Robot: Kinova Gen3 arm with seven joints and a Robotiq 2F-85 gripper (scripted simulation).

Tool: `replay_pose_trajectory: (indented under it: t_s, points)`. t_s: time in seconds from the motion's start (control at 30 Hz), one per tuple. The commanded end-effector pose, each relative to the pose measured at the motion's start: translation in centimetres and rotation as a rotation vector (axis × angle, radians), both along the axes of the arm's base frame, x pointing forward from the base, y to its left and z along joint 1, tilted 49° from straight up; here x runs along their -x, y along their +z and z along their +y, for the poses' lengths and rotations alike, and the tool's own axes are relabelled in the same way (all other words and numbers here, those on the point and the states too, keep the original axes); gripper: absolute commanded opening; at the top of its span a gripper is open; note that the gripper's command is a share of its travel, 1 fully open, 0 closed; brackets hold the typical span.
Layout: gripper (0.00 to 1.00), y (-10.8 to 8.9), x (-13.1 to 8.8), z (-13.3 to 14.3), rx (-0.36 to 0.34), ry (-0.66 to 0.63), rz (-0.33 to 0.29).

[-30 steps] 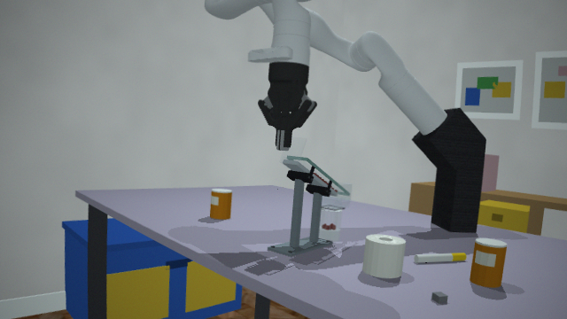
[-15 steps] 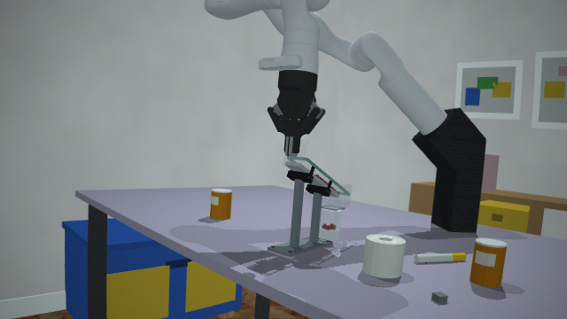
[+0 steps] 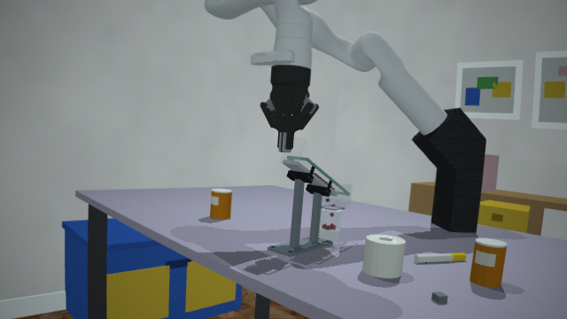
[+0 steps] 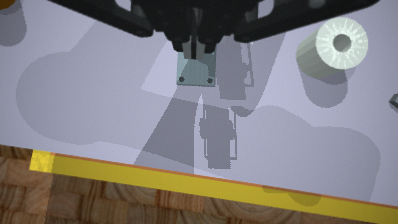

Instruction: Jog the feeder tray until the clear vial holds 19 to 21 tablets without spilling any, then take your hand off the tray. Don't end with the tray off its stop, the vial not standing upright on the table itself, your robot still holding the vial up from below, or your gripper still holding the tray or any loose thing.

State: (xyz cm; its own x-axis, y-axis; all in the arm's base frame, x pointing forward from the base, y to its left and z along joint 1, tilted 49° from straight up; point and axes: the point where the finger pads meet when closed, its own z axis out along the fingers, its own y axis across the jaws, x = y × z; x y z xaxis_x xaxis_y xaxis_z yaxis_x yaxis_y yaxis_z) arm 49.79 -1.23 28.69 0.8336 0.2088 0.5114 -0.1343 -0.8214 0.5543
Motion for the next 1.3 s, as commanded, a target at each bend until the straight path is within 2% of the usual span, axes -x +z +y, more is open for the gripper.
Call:
replay_pose_trajectory:
  t_s: [0.0,0.83,1.07,1.27]
  points:
    - [0.0,0.5,-0.5,0.5,-0.004,0.001,-0.004]
    - [0.0,0.7,-0.6,0.6,-0.004,0.001,-0.004]
    - [0.0,-0.2,0.1,0.1,-0.004,0.001,-0.004]
    - [0.0,-2.2,1.5,-1.0,-0.004,0.001,-0.004]
